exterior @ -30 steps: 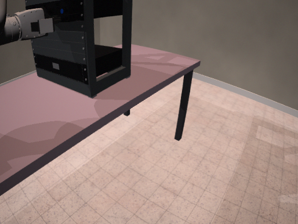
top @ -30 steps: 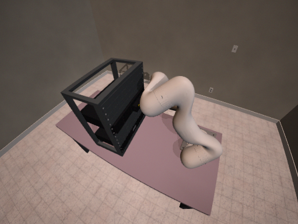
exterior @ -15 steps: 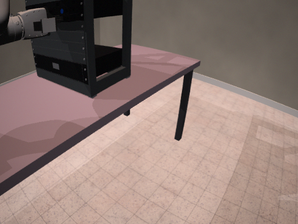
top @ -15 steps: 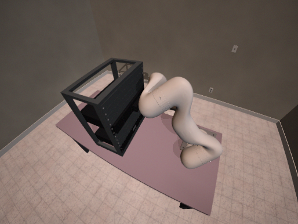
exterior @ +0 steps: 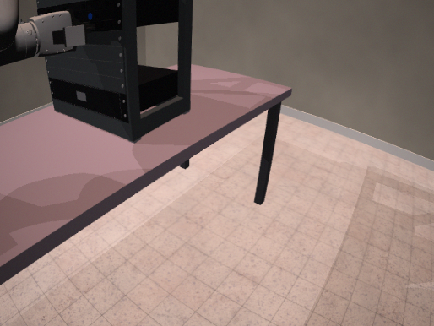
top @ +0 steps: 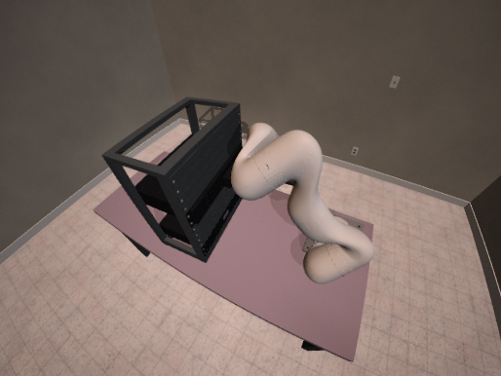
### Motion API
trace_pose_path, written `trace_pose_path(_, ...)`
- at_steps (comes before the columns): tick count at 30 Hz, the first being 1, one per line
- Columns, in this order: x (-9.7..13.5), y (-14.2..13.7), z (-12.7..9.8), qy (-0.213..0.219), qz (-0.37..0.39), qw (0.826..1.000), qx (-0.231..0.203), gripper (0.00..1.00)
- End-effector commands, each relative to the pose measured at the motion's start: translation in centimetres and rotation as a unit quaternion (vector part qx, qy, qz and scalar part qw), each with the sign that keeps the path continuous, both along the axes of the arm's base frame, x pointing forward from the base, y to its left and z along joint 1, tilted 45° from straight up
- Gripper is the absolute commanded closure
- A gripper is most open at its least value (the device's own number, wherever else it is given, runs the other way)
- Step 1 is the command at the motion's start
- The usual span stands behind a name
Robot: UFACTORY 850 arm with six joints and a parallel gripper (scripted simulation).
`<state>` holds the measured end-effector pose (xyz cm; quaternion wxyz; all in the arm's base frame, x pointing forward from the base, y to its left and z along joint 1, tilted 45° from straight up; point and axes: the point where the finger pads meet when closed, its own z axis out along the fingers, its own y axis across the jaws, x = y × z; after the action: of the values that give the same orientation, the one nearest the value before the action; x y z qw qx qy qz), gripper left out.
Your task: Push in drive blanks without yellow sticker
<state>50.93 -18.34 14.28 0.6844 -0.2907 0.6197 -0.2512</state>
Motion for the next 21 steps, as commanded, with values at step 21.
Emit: trace_pose_path(21, 1.08, 0.02, 0.13, -0.001, 0.000, 1.000, 0.000, 1.00)
